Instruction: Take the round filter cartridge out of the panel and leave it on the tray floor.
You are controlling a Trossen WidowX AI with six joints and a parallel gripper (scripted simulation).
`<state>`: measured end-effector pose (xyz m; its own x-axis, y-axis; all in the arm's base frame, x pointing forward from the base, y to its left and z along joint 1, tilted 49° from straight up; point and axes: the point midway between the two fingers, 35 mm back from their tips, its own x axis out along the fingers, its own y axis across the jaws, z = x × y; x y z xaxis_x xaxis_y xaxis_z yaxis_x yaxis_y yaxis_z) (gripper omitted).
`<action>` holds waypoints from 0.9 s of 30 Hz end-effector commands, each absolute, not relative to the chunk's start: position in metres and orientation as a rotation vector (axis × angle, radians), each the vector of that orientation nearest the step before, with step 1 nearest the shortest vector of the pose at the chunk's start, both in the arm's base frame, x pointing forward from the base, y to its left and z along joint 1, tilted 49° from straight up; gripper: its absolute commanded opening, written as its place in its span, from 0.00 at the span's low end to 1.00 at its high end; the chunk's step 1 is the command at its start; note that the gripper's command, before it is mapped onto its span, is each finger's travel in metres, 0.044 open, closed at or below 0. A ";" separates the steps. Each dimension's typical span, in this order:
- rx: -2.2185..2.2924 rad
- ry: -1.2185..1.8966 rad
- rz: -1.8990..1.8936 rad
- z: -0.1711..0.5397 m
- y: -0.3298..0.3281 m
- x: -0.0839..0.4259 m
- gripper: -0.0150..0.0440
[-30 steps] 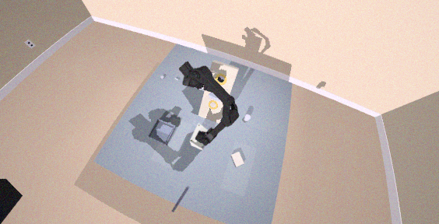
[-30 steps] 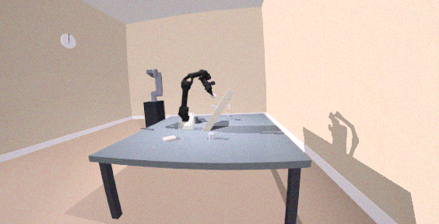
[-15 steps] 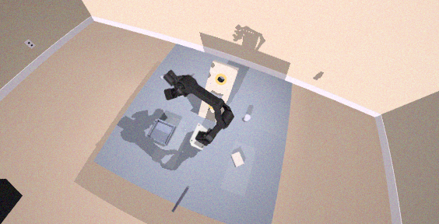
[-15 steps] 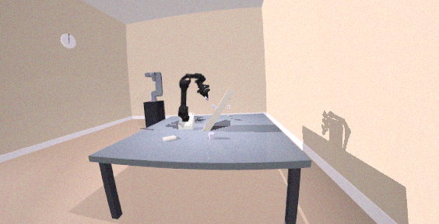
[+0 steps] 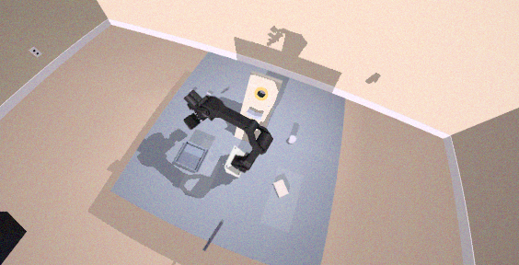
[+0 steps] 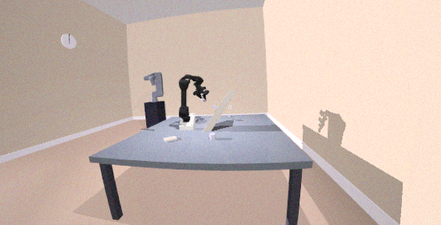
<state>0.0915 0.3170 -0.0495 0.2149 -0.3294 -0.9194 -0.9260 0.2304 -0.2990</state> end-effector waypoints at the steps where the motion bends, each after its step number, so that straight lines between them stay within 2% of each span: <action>1: -1.329 1.340 0.684 -0.054 0.317 0.085 0.25; 13: -1.417 1.385 0.951 -0.109 0.290 0.011 0.25; 27: -1.526 1.432 1.266 -0.153 0.229 -0.062 0.25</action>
